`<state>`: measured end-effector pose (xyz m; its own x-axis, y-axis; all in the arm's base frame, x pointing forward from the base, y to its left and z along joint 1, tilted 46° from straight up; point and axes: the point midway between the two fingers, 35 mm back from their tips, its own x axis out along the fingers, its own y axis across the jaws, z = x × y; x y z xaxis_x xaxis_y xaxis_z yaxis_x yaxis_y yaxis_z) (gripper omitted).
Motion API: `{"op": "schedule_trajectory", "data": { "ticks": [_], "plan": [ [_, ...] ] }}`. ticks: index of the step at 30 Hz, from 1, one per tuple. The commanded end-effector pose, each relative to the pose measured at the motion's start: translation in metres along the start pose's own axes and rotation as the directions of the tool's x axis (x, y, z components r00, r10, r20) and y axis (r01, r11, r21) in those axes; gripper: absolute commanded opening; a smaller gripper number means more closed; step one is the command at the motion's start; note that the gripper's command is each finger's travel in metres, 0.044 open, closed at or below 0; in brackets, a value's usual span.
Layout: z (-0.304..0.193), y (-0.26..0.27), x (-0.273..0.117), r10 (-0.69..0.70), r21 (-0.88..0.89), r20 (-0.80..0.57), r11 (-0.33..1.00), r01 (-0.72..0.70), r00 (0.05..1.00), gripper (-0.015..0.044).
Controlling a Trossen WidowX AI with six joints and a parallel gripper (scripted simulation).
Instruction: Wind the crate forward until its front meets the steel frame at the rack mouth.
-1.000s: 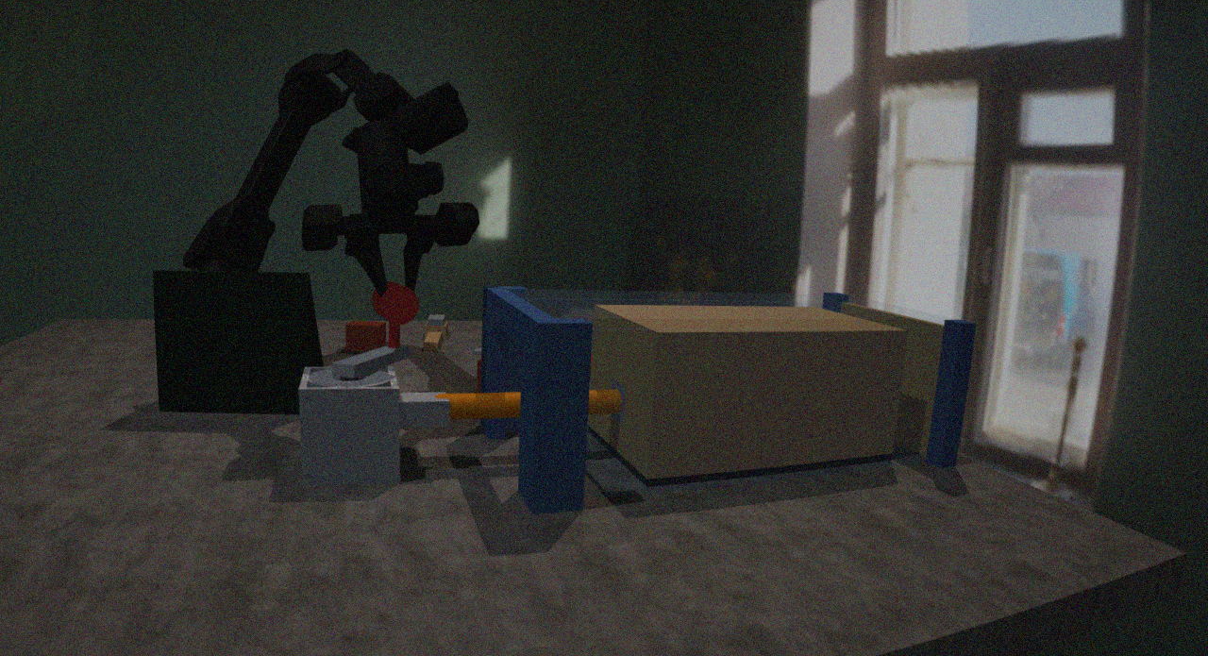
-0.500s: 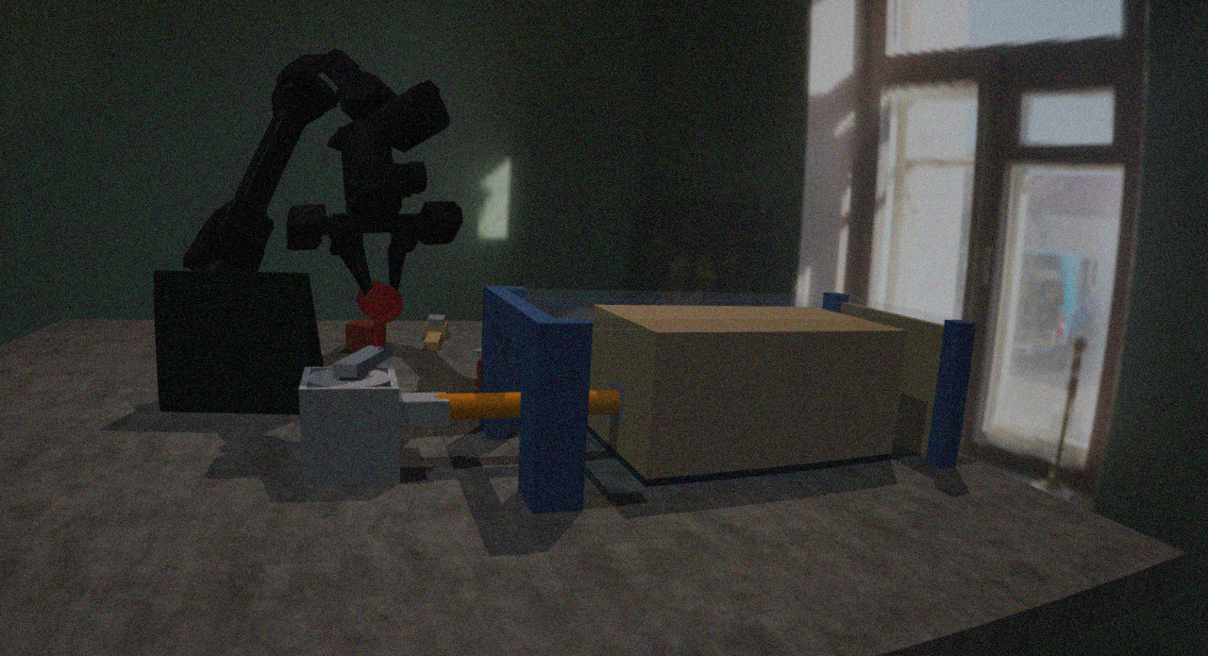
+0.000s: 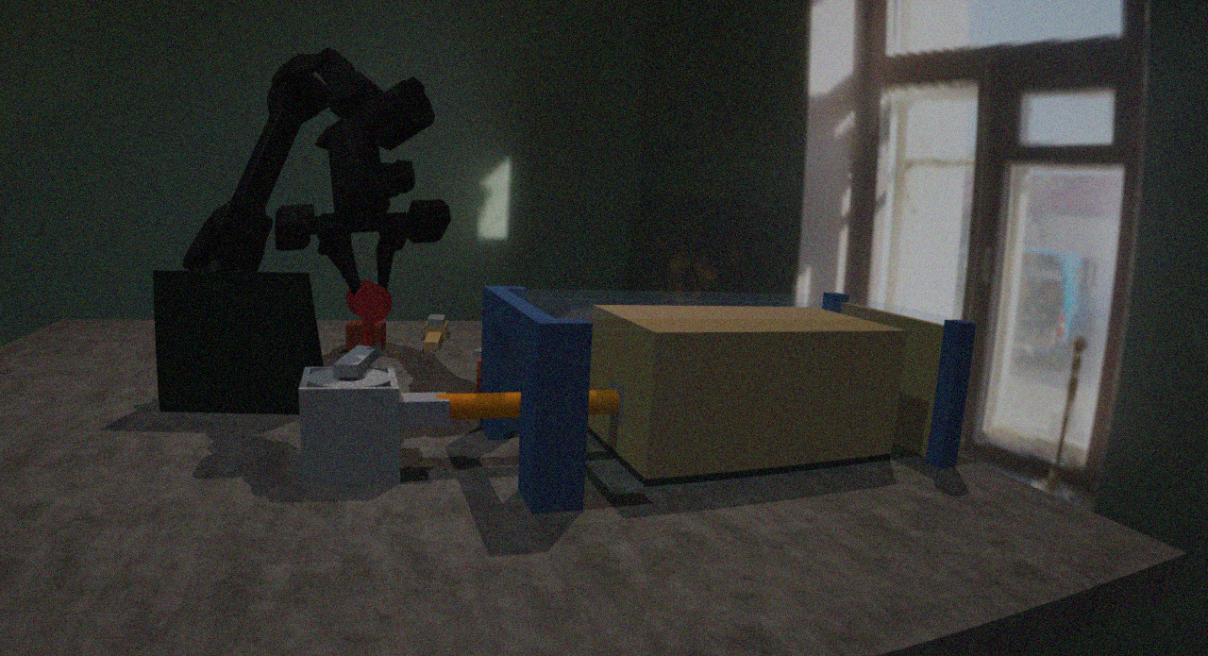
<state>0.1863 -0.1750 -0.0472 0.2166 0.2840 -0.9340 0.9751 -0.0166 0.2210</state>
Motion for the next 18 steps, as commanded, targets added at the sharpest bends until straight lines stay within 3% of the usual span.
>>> {"op": "schedule_trajectory", "data": {
  "ticks": [1, 18],
  "plan": [
    [-0.0121, -0.0271, 0.0125, -0.076, 0.03, -0.044, 0.997, 0.078, 0.996, 0.0],
    [-0.012, -0.0313, 0.0123, -0.077, 0.03, -0.044, 0.996, 0.078, 0.996, 0.0]
  ]
}}
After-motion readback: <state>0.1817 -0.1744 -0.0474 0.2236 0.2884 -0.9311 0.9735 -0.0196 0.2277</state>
